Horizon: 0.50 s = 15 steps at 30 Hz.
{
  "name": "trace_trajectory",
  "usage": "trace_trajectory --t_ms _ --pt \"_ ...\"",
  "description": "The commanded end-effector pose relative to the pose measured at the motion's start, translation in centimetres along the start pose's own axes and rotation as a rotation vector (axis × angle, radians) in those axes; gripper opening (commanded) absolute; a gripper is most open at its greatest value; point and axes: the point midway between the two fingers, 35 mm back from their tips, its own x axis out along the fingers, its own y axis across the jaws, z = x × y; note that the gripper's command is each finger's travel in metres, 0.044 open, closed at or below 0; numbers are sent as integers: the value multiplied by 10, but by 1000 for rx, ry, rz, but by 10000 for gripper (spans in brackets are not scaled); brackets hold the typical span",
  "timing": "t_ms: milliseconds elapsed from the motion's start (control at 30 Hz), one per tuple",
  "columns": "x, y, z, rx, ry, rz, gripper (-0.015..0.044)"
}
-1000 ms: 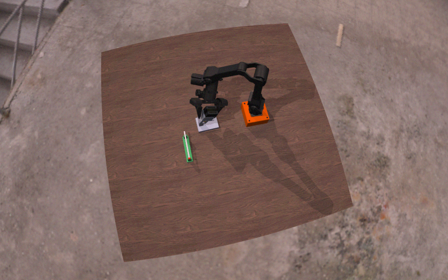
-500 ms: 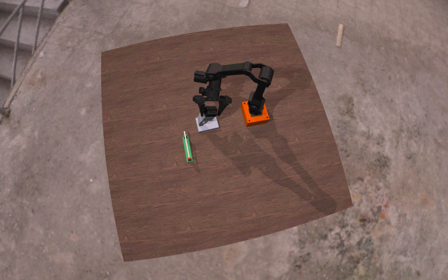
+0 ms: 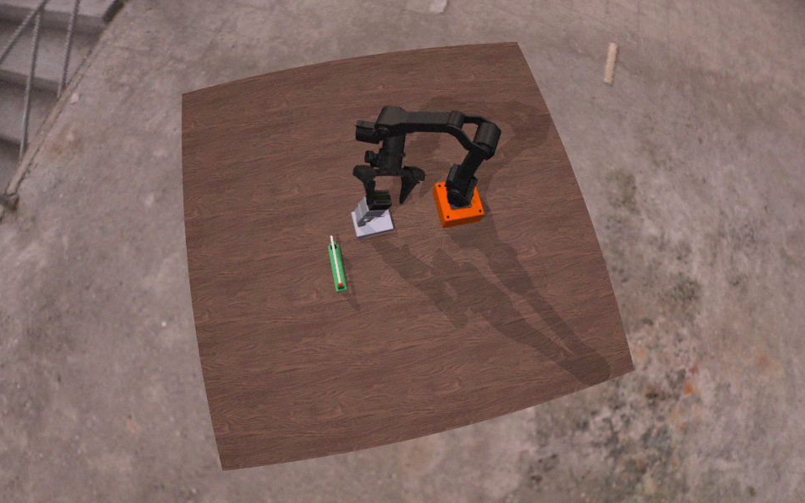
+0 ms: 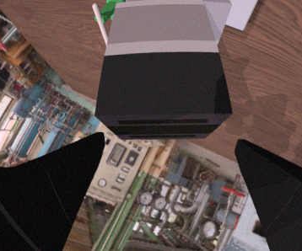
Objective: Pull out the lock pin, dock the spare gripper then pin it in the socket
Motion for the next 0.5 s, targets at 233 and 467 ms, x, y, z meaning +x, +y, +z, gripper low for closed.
trace_trajectory --t_ms 233,467 --pt "-15 -1 -17 11 6 0 440" --pt "-25 5 -29 24 14 -2 440"
